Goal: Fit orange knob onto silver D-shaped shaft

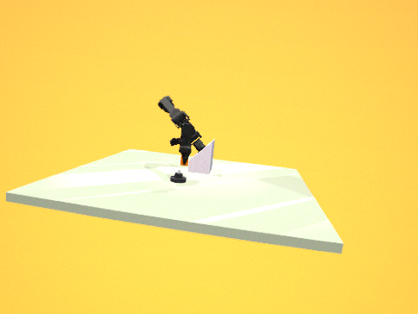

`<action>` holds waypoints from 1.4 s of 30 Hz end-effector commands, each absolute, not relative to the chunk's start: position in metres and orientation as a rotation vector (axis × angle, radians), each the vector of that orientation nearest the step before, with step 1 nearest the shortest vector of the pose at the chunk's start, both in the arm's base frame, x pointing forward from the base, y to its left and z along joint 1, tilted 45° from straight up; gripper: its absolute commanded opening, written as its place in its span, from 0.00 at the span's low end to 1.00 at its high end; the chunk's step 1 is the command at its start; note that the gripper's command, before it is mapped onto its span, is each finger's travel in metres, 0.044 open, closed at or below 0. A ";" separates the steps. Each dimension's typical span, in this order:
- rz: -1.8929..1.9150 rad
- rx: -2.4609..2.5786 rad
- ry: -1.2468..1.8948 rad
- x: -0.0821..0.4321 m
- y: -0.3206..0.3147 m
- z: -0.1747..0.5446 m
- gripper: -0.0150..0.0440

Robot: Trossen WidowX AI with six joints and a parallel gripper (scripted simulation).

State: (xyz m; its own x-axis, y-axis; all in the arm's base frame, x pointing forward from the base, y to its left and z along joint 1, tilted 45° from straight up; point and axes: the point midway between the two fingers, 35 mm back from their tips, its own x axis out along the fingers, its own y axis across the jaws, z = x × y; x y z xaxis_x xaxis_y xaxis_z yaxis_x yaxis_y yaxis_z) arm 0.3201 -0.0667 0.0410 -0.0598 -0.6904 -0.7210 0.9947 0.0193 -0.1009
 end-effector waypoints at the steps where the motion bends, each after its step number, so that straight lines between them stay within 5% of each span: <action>1: -1.492 0.548 0.707 0.319 -0.075 0.048 0.25; 42: -1.503 0.551 0.692 0.313 -0.104 0.039 0.25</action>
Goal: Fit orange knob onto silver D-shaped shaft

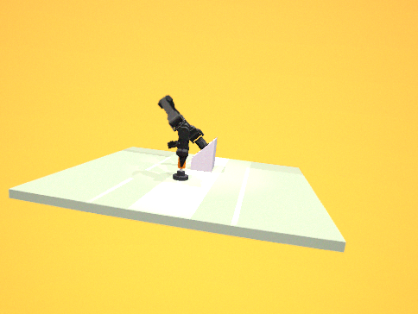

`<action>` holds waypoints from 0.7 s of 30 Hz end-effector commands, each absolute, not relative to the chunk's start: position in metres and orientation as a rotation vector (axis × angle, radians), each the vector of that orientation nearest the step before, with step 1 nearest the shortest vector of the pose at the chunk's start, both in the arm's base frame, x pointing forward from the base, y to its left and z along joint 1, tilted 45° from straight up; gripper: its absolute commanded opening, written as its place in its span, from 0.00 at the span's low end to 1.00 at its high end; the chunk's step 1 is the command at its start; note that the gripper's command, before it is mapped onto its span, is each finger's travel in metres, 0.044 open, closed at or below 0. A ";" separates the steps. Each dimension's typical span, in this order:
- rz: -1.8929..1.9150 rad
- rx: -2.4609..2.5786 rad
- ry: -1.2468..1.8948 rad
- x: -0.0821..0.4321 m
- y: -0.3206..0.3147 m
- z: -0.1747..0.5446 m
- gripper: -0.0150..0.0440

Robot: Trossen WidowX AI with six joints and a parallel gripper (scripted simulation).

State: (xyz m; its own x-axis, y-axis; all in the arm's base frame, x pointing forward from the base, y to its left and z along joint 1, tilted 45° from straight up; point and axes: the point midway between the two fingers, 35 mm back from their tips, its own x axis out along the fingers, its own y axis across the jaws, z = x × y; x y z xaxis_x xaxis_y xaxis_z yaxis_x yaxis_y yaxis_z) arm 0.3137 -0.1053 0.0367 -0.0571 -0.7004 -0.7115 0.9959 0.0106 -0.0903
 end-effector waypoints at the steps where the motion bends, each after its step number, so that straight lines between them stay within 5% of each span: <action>1: -1.503 0.551 0.692 0.313 -0.103 0.039 0.25; 21: -1.410 0.391 0.838 0.313 -0.106 0.036 0.25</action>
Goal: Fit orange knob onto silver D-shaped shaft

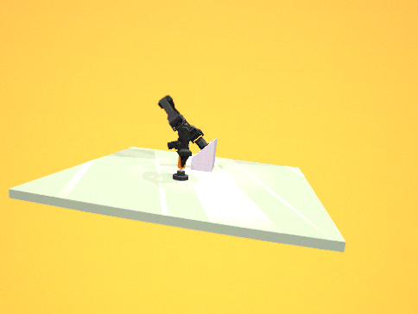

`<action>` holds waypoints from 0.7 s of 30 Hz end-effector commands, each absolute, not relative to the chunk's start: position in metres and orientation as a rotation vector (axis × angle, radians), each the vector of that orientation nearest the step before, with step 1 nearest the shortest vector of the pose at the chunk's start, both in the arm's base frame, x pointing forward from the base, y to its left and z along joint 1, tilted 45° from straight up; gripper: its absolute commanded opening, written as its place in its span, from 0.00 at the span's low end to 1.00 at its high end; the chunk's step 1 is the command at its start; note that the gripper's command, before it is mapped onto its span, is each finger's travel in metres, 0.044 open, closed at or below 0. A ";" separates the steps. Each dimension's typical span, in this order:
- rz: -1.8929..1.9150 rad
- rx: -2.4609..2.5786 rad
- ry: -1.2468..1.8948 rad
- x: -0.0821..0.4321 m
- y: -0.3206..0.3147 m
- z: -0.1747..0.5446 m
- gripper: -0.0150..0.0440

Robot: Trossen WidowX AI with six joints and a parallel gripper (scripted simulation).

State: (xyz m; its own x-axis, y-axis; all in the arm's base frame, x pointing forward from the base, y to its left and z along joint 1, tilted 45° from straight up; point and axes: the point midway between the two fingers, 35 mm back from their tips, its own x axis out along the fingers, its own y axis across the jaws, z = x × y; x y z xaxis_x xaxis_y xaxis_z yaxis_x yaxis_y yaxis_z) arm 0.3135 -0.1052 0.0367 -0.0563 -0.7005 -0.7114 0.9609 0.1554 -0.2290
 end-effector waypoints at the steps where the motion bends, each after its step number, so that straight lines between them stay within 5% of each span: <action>1: -1.410 0.391 0.838 0.313 -0.106 0.036 0.25; 21: -1.355 0.303 0.915 0.315 -0.104 0.040 0.25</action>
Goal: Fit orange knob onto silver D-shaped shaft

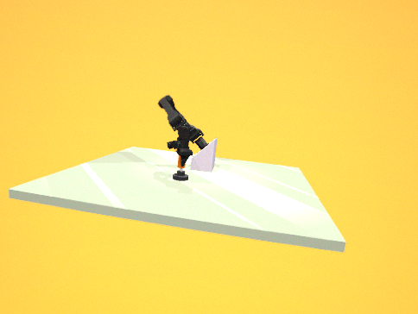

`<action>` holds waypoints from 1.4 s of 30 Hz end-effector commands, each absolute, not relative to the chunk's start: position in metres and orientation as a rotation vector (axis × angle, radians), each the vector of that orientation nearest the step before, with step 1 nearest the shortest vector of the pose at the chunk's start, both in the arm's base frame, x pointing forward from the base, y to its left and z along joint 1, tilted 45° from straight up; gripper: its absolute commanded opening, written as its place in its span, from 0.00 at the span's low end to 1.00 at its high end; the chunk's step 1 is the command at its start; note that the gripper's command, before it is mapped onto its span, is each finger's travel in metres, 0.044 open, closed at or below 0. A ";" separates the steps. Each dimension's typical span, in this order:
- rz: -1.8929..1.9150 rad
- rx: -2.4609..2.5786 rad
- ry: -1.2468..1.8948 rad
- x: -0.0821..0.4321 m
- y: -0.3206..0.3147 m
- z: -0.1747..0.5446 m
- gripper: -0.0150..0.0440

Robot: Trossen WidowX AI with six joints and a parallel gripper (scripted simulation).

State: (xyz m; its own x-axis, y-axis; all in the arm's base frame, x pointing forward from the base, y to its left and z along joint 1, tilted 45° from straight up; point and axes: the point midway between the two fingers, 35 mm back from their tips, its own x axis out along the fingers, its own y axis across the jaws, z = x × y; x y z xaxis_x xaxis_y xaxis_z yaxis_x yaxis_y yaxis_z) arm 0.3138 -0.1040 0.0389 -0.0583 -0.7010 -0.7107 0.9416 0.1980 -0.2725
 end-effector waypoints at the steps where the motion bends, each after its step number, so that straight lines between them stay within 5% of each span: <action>1: -1.337 0.276 0.938 0.316 -0.104 0.040 0.25; 42: -1.195 0.070 1.104 0.314 -0.106 0.037 0.25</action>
State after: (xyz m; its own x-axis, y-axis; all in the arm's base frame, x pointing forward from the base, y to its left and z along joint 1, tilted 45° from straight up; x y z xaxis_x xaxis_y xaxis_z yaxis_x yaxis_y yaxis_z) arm 0.3138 -0.1054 0.0372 -0.0567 -0.7009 -0.7110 0.7677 0.4247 -0.4799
